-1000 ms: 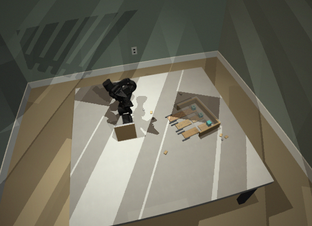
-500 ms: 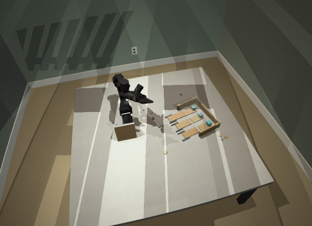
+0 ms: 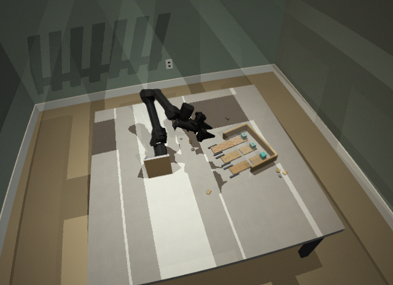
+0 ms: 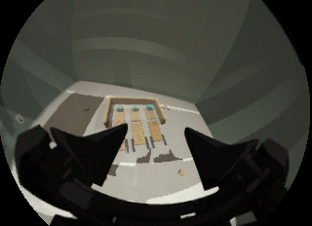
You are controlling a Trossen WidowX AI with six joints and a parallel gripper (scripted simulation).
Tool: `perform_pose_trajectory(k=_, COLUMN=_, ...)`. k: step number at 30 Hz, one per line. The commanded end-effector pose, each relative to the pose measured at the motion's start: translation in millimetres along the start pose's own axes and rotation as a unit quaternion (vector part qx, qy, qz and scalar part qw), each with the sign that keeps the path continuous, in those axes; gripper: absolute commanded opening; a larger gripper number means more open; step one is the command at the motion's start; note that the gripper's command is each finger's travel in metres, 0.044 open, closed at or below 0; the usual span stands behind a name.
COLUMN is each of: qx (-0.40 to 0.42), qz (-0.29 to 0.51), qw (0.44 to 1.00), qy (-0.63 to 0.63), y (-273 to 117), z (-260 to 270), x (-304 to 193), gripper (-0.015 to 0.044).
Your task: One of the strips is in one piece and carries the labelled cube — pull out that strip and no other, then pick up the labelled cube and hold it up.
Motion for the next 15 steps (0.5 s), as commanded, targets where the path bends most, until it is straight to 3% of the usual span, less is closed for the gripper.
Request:
perform_pose_trajectory(k=1, qx=0.084, qz=0.054, qw=0.991, qy=0.094, y=52.1, z=25.1, x=-10.0, gripper=0.0400)
perform_pose_trajectory(k=15, qx=0.085, qz=0.055, qw=0.990, qy=0.096, y=53.0, z=25.7, x=-10.2, gripper=0.0400)
Point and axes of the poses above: the point midway between the two fingers, 35 mm back from their tips, its own y axis out along the fingers, its own z axis across the jaws, x = y × z, the point moved 8 cm from there along -y, back along the fingers, and after that the axes turned 8 degrees about -y, right-handed, at the moved point
